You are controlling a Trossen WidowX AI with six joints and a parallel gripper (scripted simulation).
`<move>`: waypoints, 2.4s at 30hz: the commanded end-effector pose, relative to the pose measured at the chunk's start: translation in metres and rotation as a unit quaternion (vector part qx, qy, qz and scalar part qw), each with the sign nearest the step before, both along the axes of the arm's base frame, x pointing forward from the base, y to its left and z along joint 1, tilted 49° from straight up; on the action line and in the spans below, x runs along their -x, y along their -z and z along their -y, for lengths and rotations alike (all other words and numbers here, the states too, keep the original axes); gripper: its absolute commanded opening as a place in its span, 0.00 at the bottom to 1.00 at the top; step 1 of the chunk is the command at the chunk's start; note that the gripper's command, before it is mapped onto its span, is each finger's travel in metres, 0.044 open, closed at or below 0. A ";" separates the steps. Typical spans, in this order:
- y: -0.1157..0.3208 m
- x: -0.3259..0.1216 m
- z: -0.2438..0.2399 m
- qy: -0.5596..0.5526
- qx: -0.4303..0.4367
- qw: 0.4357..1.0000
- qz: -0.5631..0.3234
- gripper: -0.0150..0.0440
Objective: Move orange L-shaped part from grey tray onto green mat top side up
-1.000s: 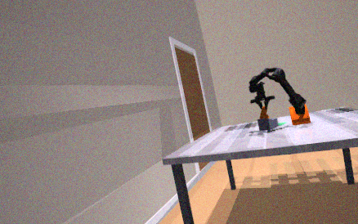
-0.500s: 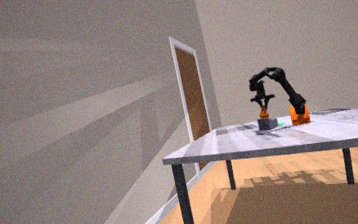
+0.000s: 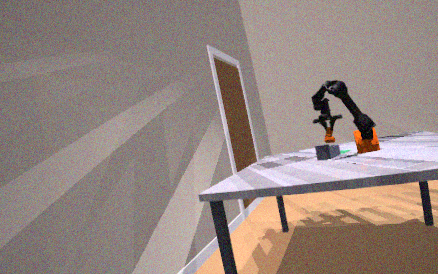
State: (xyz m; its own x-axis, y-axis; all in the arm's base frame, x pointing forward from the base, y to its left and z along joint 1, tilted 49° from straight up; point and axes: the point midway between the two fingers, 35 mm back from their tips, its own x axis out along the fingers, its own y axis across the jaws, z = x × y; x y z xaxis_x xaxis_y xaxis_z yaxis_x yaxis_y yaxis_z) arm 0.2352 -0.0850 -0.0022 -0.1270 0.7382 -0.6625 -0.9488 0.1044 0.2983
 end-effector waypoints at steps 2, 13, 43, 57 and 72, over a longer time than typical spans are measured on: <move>0.018 0.010 0.017 -0.002 0.001 1.000 -0.001 0.25; 0.054 0.032 0.054 -0.002 0.003 1.000 -0.001 0.25; 0.081 0.038 0.025 -0.002 0.002 1.000 0.000 0.25; 0.096 0.040 0.009 -0.002 0.002 1.000 0.000 0.25; 0.109 0.043 -0.006 -0.002 0.002 1.000 0.000 0.25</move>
State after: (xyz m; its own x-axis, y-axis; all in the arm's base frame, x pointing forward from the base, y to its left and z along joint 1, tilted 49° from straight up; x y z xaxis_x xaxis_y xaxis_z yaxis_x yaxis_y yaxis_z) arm 0.1929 -0.0811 -0.1089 -0.1320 0.7309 -0.6696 -0.9510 0.0970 0.2935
